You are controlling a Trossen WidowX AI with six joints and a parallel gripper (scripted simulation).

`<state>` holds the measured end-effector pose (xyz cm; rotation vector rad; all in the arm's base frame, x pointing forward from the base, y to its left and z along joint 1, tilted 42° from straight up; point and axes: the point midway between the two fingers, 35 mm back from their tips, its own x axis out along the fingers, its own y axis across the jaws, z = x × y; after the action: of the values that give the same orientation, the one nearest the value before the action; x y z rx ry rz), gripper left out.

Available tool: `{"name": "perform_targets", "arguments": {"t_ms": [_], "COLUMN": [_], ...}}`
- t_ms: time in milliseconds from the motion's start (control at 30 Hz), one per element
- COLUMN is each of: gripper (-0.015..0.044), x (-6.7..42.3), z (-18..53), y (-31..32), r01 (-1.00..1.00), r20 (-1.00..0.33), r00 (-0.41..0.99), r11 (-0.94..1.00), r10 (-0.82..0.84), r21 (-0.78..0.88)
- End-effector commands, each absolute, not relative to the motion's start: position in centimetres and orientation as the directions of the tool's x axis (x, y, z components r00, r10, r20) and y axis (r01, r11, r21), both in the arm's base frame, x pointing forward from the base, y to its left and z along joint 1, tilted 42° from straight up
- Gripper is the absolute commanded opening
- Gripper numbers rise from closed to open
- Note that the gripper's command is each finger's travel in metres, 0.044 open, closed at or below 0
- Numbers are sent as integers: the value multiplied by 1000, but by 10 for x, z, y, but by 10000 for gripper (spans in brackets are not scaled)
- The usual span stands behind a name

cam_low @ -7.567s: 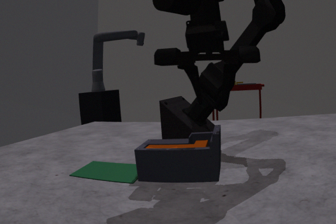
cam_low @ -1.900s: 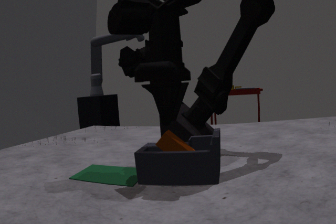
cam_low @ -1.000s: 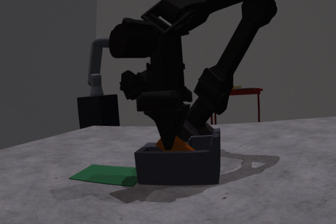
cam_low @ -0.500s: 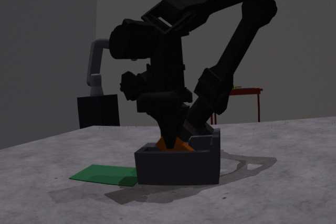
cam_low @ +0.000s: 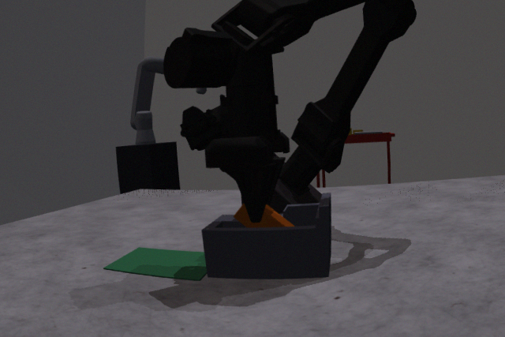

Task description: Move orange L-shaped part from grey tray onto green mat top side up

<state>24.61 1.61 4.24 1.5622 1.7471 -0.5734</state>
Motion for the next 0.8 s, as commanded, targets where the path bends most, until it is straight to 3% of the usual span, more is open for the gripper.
{"name": "perform_targets", "arguments": {"t_ms": [0,767], "gripper": [0,0], "x": [248,247], "z": [48,74], "y": [12,-12], "r01": [976,977], "r20": [-751,-749], "r00": [-9,-10], "r11": [169,165], "r10": [660,662], "r21": [137,133]}}
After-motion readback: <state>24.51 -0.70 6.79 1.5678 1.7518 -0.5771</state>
